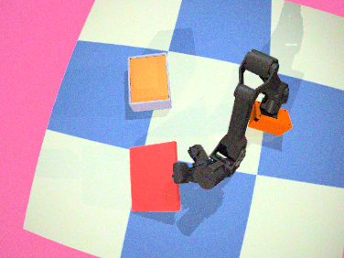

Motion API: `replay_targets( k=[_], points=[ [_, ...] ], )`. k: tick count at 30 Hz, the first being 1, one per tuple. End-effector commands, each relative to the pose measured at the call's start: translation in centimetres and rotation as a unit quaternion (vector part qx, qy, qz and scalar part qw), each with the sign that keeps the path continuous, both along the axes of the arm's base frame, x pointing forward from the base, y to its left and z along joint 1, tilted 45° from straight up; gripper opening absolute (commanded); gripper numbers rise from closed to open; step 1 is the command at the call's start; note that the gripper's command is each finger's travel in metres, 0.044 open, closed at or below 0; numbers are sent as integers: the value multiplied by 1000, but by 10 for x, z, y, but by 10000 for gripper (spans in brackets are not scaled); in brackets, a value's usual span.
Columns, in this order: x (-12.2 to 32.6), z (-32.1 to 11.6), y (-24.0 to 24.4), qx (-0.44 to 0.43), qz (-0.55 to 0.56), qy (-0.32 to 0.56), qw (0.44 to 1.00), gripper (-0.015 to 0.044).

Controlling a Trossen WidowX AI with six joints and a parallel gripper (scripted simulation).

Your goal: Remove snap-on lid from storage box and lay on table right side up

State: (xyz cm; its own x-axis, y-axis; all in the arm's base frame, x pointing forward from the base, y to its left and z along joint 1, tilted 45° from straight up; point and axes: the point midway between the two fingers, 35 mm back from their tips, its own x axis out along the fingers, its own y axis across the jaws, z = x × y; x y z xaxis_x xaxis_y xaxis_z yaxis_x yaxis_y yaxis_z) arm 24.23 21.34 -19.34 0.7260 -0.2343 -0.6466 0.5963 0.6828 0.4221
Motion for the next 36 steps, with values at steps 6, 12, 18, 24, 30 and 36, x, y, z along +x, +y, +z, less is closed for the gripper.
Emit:
replay_targets(
  k=[6, 12, 18, 24, 30, 36],
  points=[
    [-2, -11, -16, -13, -5, 10, 1000, 0],
    [-2, -15, -19, -13, -5, 10, 1000, 0],
    [-2, -18, -23, -13, -5, 10, 1000, 0],
    [-3, -22, -26, -13, -5, 10, 1000, 0],
    [0, -14, -15, -13, -5, 10, 1000, 157],
    [0, -14, -15, -13, -5, 10, 1000, 275]
  ],
)
